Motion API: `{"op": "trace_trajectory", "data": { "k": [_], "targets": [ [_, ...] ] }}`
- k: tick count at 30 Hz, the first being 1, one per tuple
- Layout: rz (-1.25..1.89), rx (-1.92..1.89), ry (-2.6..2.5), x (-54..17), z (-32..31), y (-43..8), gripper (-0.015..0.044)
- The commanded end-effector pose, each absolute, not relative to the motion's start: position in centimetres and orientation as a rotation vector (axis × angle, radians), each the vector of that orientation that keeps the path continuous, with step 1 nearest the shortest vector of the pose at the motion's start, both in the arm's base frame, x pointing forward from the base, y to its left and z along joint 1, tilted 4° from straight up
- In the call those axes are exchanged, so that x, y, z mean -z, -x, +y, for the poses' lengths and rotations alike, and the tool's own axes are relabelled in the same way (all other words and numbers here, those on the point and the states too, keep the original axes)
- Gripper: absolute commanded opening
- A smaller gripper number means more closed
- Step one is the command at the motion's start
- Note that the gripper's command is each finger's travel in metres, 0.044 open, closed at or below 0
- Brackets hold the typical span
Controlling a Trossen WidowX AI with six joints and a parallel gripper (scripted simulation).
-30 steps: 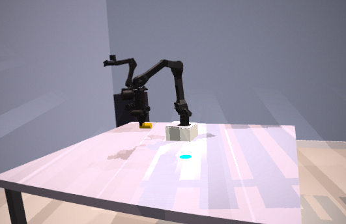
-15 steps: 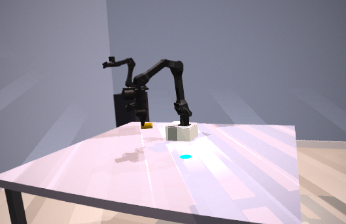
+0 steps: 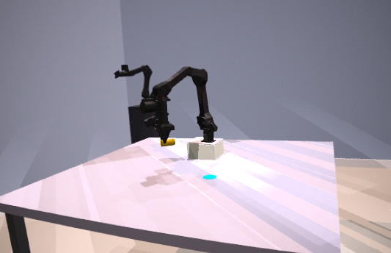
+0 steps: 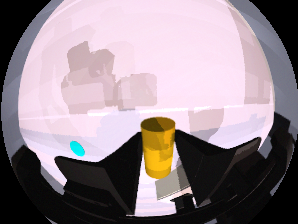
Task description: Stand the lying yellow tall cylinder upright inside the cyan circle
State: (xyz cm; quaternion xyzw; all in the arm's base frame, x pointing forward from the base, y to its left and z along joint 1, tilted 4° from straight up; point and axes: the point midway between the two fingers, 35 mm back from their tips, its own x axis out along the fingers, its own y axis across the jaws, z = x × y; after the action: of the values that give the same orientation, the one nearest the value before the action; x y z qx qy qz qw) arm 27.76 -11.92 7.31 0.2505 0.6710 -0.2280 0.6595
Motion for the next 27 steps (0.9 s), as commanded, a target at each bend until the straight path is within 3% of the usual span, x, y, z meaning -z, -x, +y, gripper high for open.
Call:
{"op": "trace_trajectory", "data": {
  "k": [1,27],
  "targets": [
    [1.53,0.446,-0.507,-7.5,-11.0,-28.5,0.0105],
    [1.567,0.002,-0.072,-8.4,-4.3,-32.0,0.0105]
  ]
}}
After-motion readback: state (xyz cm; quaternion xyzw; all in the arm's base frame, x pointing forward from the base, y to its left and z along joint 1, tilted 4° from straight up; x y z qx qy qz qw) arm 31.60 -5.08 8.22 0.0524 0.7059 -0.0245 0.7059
